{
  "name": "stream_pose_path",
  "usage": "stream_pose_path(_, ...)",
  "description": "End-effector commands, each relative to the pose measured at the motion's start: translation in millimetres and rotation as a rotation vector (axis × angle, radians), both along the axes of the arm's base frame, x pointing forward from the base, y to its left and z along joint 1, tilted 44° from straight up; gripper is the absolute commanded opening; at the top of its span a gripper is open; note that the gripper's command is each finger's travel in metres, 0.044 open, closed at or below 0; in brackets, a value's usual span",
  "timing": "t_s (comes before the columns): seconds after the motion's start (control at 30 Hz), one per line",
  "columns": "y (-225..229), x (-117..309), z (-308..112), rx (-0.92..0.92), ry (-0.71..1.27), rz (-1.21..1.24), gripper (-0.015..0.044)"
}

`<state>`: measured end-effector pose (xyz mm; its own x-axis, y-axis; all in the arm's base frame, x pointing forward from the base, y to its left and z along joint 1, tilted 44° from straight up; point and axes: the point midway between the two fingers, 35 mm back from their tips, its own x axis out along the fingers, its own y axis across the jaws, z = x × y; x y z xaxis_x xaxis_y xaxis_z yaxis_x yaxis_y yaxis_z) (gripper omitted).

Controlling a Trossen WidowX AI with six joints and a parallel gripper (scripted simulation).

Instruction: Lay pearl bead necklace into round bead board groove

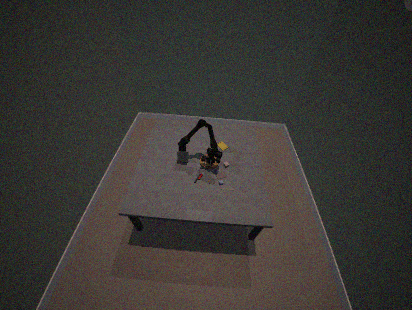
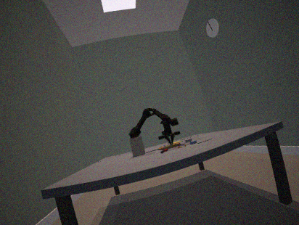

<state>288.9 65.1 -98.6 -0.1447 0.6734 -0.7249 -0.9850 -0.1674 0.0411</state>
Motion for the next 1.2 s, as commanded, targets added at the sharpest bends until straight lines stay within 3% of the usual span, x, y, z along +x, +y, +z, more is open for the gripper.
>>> stream_pose_path(0.0,0,0,0,0.000,-0.001,0.000,0.0000)
stream_pose_path(1.1,-3,11,-8,0.003,0.009,-0.006,0.0000)
stream_pose_path(1.17,-4,13,-5,0.002,-0.004,0.000,0.0052)
